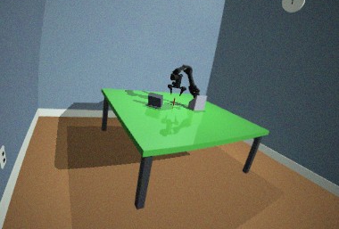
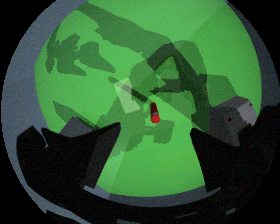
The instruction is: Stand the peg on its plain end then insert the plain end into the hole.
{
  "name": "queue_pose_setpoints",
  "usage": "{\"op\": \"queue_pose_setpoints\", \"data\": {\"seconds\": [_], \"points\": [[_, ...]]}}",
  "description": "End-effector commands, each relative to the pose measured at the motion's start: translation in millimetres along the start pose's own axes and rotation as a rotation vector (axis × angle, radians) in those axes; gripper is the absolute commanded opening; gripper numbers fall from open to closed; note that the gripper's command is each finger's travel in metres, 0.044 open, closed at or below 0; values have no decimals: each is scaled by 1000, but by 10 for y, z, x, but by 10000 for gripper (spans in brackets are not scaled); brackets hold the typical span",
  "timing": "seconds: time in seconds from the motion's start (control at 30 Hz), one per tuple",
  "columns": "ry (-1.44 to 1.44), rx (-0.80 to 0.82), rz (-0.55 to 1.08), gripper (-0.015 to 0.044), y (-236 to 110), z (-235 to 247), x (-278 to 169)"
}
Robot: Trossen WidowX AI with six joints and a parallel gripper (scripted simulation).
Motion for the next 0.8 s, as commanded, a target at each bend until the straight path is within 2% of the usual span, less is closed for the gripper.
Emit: {"op": "queue_pose_setpoints", "data": {"seconds": [0.0, 0.77], "points": [[101, 4, -3, 440, 8, 2, 2], [692, 5, -3, 440, 44, 1, 3]]}}
Point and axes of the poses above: the point midway between the two fingers, 35 mm back from their tips, its own y axis out along the fingers, its own z axis across the jaws, x = y × z, the point moved 8 cm from there along -y, back along the fingers, and after that the axes turned 4 degrees about -y, right-handed, at the moved point
